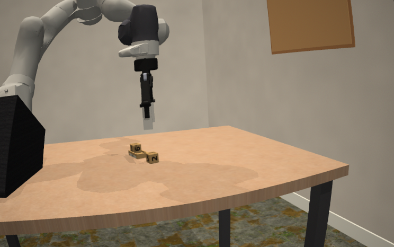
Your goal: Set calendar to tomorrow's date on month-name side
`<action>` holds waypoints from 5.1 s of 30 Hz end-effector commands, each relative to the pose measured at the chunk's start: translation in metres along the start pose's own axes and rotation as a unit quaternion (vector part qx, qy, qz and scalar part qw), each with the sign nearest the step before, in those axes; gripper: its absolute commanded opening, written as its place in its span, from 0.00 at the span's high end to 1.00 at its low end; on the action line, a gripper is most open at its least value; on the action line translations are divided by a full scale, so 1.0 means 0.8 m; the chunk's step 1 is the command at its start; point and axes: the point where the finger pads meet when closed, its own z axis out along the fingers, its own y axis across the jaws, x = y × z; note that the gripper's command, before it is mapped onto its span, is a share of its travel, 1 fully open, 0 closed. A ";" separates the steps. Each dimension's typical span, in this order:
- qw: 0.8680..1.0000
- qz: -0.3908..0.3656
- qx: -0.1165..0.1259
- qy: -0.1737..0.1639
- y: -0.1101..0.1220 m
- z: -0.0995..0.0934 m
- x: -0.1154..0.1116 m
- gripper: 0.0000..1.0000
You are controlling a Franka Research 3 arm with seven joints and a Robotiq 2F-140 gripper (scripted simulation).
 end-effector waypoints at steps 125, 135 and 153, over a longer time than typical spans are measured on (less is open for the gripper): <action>0.864 0.503 0.003 0.003 0.002 0.038 0.001 0.71; 0.864 0.503 0.003 0.003 0.002 0.053 0.001 0.71; 0.864 0.503 0.003 0.003 0.002 0.071 0.001 0.71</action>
